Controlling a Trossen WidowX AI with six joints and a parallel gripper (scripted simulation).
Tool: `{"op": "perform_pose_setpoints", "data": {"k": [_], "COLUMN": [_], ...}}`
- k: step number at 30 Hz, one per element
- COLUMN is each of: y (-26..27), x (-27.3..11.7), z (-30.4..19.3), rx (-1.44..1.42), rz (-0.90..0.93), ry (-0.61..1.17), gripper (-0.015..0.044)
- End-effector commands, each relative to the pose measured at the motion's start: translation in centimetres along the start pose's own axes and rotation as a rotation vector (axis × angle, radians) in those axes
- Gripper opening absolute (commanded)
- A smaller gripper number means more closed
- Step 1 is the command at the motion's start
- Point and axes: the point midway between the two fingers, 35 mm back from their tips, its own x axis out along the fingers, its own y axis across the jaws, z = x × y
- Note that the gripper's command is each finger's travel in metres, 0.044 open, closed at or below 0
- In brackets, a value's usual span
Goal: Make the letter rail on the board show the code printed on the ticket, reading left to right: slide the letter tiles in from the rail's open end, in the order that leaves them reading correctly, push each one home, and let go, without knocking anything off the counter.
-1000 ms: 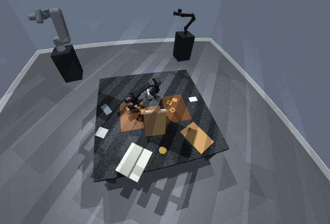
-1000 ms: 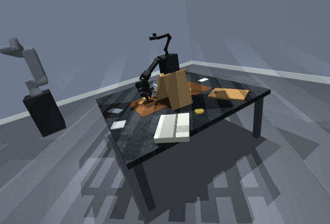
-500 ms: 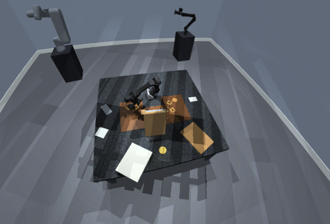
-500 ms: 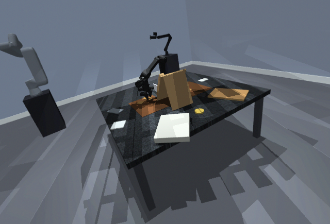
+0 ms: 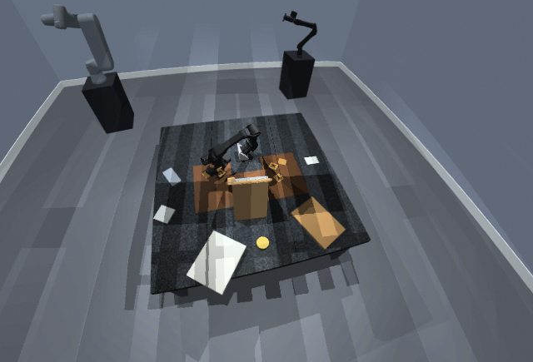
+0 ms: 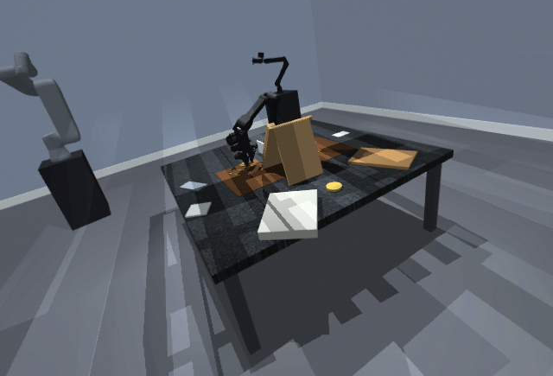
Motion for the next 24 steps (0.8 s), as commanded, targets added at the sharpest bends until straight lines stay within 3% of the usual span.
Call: {"op": "perform_pose_setpoints", "data": {"k": [1, 10, 24], "y": [0.0, 0.3, 3.3], "x": [-0.3, -0.9, -6.6], "z": [0.0, -0.2, -3.2], "rx": [-0.006, -0.019, -0.227], "rz": [0.001, 0.027, 0.298], "ry": [-0.005, -0.015, -0.156], "gripper": [0.0, 0.0, 0.0]}}
